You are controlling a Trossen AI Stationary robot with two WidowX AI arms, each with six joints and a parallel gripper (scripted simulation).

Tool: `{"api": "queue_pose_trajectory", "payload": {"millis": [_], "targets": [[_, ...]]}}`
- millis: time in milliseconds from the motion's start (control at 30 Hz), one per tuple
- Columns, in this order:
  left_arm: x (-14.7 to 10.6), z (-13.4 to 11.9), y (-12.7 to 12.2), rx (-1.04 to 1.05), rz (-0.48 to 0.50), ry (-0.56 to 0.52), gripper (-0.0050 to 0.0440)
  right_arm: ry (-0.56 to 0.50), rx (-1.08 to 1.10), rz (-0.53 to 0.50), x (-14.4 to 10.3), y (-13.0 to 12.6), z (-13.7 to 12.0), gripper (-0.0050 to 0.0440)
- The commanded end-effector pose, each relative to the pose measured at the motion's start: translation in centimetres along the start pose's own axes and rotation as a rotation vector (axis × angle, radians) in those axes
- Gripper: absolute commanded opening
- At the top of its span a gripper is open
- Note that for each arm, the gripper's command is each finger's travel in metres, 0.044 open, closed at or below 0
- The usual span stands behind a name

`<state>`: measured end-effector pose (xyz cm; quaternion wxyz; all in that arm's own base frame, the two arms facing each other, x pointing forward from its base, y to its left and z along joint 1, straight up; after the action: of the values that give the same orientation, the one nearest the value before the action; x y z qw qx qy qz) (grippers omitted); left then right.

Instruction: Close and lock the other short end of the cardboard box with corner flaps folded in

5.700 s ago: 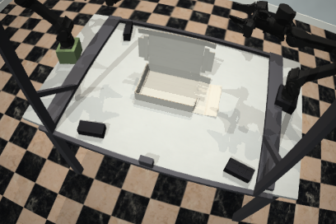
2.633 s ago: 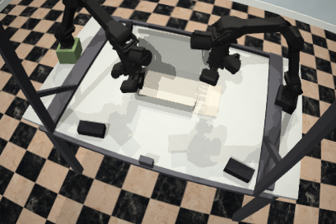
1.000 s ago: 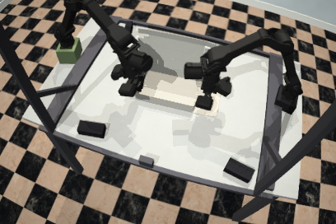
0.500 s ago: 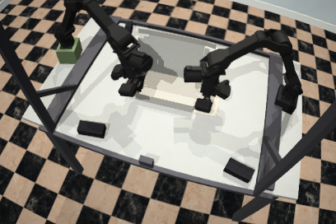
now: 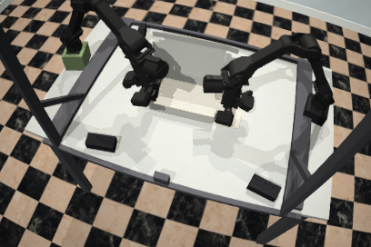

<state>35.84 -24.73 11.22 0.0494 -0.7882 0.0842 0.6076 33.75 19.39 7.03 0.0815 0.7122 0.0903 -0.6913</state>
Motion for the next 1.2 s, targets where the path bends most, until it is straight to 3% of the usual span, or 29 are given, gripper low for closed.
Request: {"api": "queue_pose_trajectory", "payload": {"millis": [0,1167], "targets": [[-1.2,-0.5,0.1,0.002,0.009,0.034,0.0062,-0.010,-0.005,0.003,1.3,0.1,0.4,0.0253],[-1.2,-0.5,0.1,0.002,0.009,0.034,0.0062,0.016,0.000,-0.004,-1.5,0.0,-0.1,0.0253]]}}
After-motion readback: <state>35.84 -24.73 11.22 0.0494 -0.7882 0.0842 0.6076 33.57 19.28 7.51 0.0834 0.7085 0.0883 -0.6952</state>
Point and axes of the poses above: on each arm, the point midway between the two fingers, 35 mm back from their tips, its own x axis out along the fingers, its own y axis across the jaws, z = x × y, the point moved 9 cm from there along -x, back along the fingers, and after that the axes turned 4 degrees about -x, right-handed, at the moved point
